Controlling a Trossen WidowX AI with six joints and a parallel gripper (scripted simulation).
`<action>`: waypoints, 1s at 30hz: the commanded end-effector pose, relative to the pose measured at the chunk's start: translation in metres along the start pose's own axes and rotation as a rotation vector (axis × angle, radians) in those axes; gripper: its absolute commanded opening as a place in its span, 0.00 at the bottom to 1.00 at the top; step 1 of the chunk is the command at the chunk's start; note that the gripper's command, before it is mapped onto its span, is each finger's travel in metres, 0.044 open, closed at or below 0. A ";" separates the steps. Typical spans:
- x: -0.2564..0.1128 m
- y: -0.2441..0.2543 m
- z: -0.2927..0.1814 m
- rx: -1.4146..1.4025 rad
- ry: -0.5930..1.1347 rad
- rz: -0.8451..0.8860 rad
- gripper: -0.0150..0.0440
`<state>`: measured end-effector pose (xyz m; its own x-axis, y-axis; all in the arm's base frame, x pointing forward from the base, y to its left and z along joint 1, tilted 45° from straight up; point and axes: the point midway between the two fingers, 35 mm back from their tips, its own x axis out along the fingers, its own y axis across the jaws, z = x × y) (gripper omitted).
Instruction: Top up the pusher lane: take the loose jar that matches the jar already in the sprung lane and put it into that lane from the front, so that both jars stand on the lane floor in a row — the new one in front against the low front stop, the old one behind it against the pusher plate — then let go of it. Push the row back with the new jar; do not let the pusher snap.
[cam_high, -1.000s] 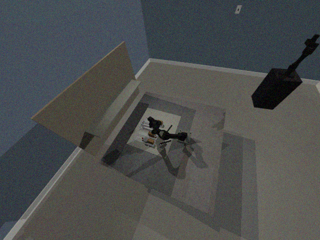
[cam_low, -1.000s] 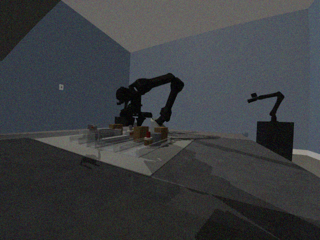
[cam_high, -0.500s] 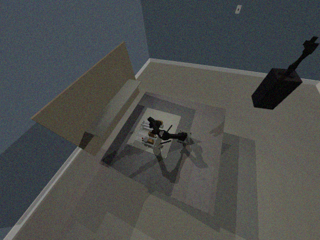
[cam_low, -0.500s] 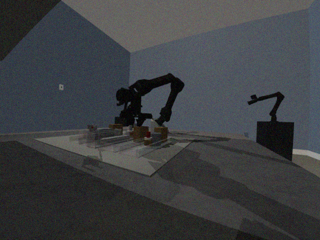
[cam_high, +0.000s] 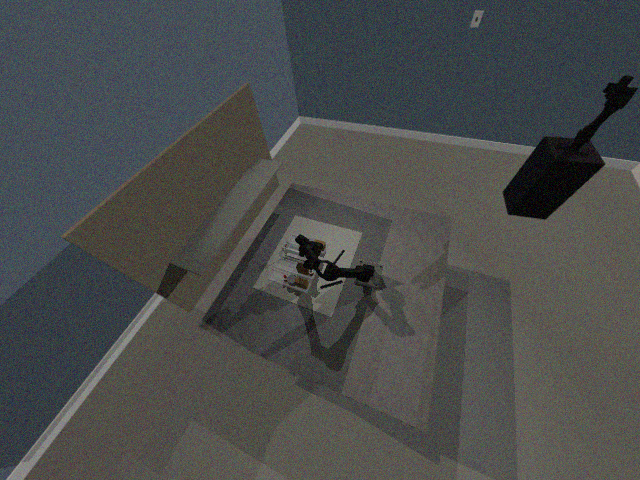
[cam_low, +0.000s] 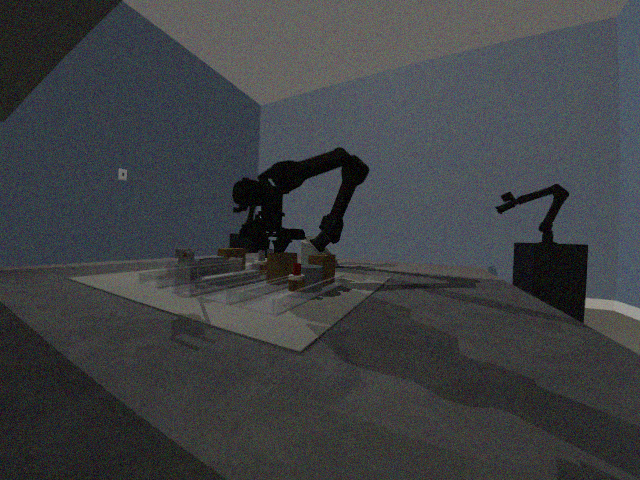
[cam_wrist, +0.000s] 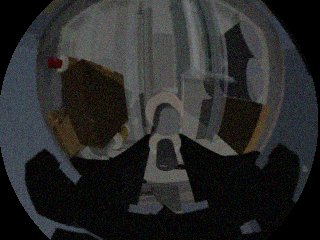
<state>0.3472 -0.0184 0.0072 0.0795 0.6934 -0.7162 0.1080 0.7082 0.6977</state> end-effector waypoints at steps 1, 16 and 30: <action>0.001 0.001 0.002 -0.006 -0.010 0.007 0.25; 0.003 0.001 0.000 -0.006 -0.010 0.007 0.25; 0.003 0.001 -0.002 -0.006 -0.010 0.007 0.25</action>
<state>0.3436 -0.0157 0.0052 0.0806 0.6937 -0.7158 0.1089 0.7077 0.6981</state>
